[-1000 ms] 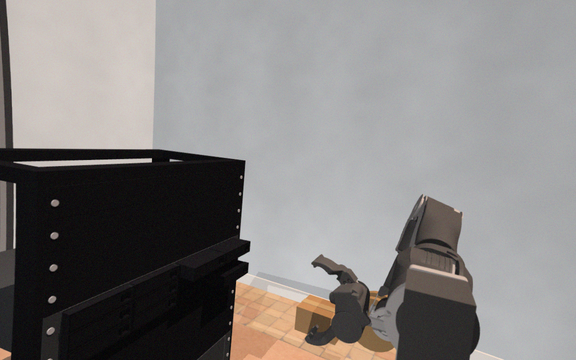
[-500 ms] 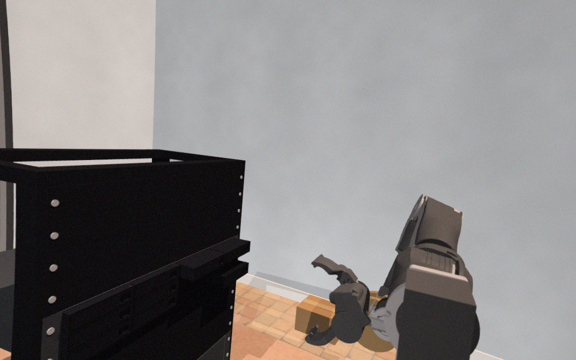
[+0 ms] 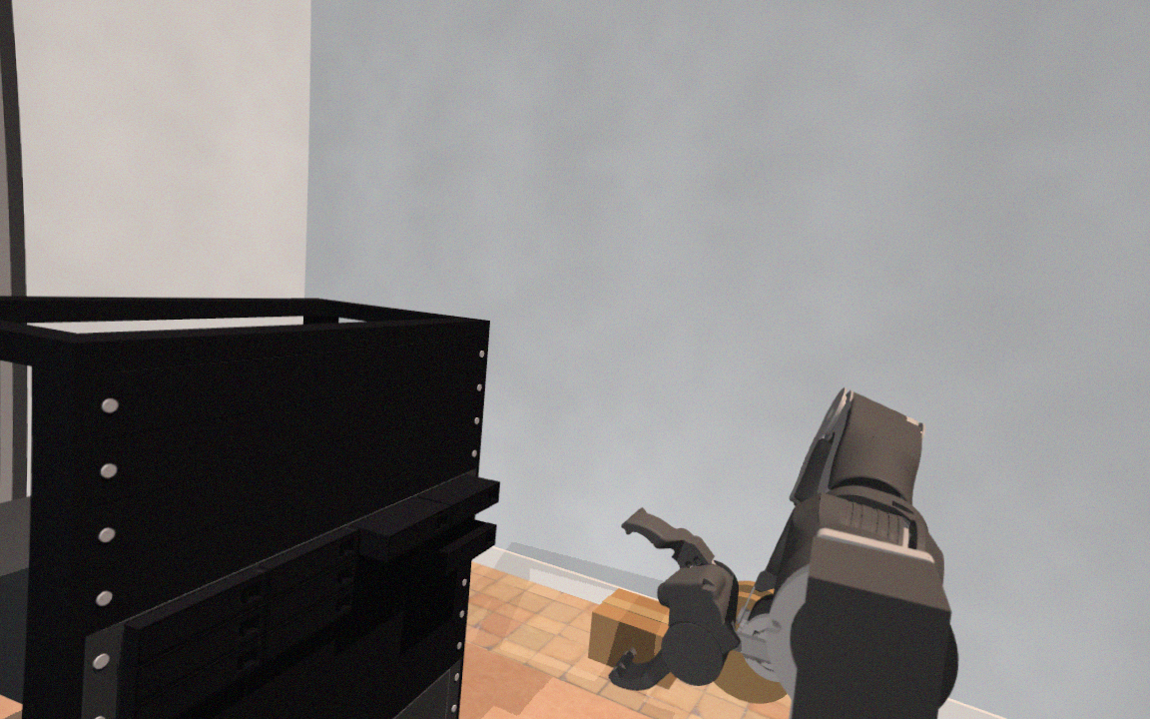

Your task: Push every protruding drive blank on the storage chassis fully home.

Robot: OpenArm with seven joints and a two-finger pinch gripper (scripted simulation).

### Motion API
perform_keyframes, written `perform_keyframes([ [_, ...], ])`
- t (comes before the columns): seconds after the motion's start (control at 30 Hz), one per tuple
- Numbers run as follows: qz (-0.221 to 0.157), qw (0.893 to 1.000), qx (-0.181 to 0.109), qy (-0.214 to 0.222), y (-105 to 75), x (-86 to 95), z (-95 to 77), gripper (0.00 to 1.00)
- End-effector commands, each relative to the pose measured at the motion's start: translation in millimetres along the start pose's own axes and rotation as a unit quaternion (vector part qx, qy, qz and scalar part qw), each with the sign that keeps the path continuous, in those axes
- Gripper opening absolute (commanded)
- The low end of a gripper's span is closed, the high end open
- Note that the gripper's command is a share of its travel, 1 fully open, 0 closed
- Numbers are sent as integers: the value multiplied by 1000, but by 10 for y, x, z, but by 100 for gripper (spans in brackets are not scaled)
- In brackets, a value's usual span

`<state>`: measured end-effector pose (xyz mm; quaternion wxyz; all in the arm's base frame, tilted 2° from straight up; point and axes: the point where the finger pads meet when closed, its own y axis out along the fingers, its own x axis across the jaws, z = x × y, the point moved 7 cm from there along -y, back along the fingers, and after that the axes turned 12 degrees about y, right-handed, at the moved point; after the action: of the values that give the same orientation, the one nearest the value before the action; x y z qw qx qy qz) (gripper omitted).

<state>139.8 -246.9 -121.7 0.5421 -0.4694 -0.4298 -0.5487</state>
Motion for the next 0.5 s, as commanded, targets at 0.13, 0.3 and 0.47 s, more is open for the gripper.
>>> perform_keyframes([
  [0.13, -1, 1000, -1, -1, 61, 18, -23, 100],
  [0.3, -1, 1000, -2, -1, 173, 42, -53, 100],
  [0.47, -1, 1000, -2, -1, 270, 63, -78, 100],
])
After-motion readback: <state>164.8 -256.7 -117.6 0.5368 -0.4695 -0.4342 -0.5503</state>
